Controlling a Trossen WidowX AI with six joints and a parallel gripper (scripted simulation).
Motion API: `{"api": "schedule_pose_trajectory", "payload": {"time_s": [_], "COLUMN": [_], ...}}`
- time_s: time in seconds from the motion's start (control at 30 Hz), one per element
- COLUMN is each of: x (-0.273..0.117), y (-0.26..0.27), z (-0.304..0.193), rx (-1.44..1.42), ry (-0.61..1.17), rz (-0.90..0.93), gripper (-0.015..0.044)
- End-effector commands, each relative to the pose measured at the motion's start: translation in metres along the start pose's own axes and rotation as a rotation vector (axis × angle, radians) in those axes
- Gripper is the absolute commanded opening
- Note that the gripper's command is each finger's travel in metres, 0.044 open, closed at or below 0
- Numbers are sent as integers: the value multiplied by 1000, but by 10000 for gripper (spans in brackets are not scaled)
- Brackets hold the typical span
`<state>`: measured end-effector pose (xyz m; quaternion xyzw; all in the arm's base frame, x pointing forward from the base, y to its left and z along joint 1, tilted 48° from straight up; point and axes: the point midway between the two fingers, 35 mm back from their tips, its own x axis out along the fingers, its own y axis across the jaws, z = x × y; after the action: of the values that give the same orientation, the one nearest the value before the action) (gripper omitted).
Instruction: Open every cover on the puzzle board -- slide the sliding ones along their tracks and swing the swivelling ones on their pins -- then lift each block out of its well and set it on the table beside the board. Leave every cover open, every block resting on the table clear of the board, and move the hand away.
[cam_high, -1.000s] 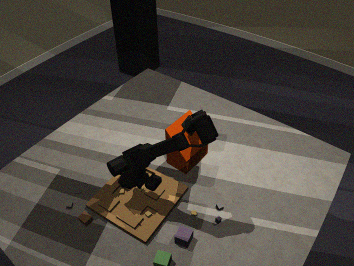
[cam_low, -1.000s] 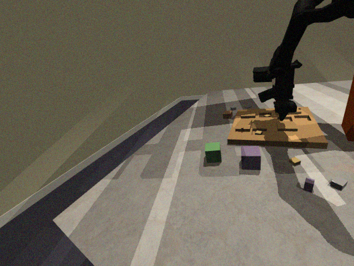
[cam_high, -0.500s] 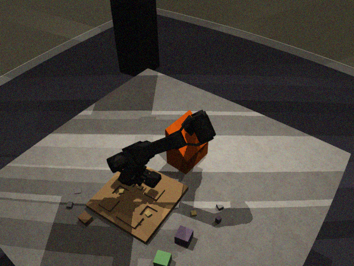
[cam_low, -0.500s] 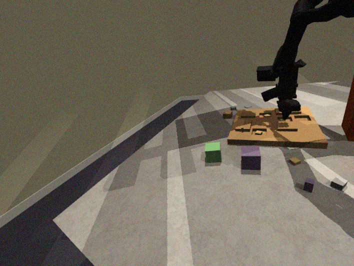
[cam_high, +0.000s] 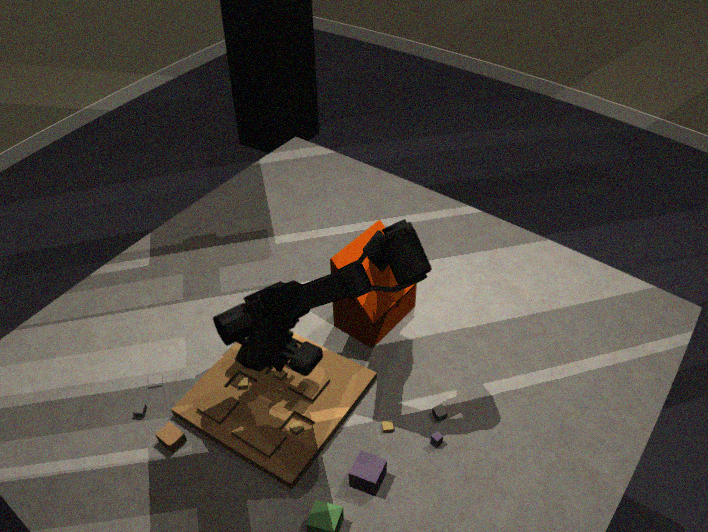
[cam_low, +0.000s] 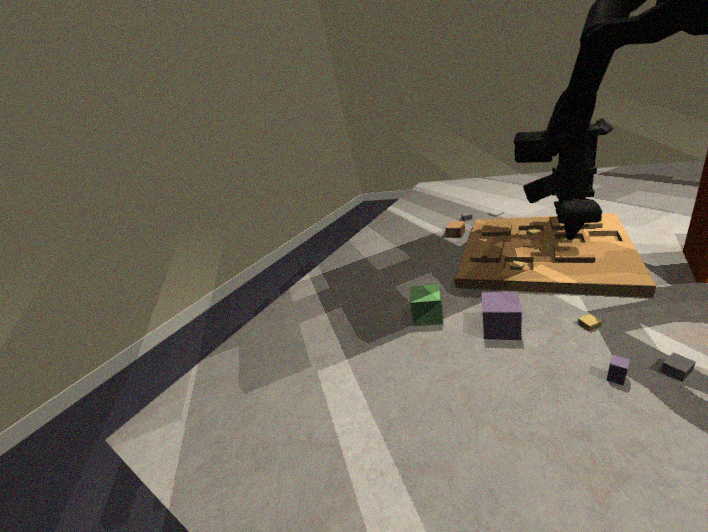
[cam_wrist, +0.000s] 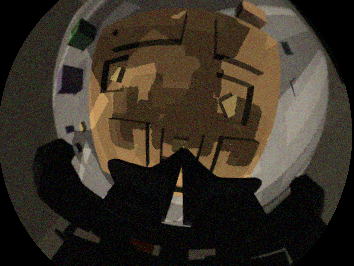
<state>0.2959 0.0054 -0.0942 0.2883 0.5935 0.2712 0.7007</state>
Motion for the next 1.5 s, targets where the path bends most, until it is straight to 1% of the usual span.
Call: {"api": "schedule_pose_trajectory", "payload": {"time_s": [0.0, 0.5, 1.07, 1.13, 1.23, 1.27, 1.47], "x": [2, 2, -13, -12, -27, -33, -63], "y": [-1, -1, 6, 5, 4, 4, 5], "z": [-4, -4, 4, -1, 2, 3, 4], "rx": [8, 8, 0, 13, 9, 8, 0], "ry": [8, 8, 8, 15, 13, 12, 8], "rz": [0, 0, 0, 7, 3, 2, -2], "gripper": [0, 0, 0, 53, 131, 144, 144]}}
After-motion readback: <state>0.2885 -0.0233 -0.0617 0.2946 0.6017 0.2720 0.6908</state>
